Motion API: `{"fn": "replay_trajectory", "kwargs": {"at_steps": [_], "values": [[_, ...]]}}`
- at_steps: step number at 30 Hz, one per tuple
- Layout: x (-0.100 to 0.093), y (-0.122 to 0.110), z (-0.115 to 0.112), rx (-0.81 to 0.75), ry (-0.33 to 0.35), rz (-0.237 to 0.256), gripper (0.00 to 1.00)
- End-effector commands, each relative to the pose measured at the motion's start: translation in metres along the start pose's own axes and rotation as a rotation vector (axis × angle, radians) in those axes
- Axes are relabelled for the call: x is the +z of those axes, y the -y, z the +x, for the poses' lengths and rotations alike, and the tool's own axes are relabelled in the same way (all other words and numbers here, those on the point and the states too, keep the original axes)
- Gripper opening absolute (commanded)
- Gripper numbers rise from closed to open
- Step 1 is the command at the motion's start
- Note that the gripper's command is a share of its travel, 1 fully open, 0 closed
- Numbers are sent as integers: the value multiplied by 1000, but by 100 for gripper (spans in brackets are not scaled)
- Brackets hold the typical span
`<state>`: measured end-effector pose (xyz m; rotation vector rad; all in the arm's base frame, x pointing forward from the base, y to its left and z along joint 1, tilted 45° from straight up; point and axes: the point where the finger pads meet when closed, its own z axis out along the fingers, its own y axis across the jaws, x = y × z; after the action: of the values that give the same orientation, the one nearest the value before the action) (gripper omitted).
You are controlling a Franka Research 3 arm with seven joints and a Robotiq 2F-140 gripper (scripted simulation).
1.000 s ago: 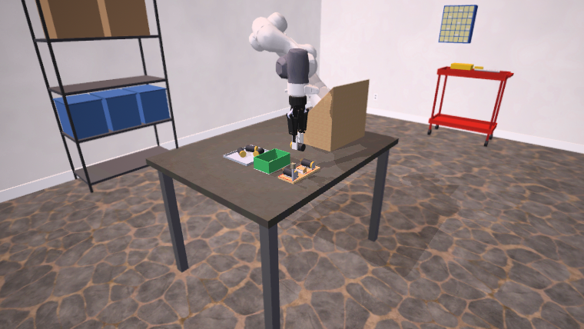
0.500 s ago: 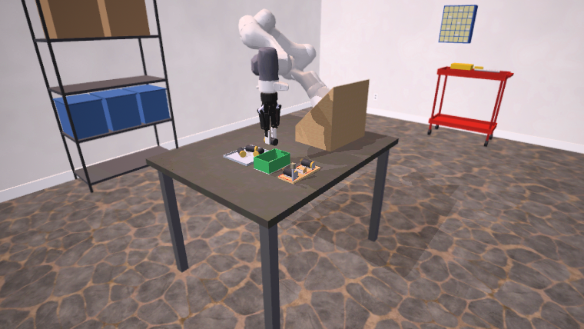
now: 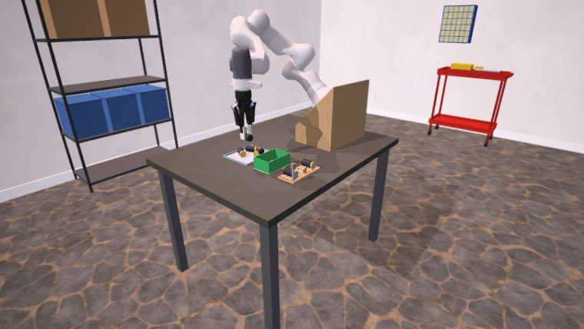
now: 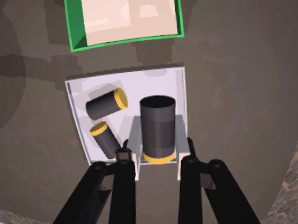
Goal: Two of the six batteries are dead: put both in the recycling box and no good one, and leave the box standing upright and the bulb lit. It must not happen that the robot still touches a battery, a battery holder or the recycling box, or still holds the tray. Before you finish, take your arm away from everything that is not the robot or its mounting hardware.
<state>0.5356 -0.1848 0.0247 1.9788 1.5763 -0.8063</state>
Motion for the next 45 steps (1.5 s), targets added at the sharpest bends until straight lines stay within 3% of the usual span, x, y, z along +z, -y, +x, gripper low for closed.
{"fn": "replay_trajectory", "kwargs": {"at_steps": [1,24,27,31,33,45], "values": [[-3,-2,-2,-77,-1,-9,16],[-2,-2,-2,-124,-1,-9,16],[3,-2,-2,-124,-1,-9,16],[54,-2,-2,-124,-1,-9,16],[67,-3,-2,-124,-1,-9,16],[68,-3,-2,-124,-1,-9,16]]}}
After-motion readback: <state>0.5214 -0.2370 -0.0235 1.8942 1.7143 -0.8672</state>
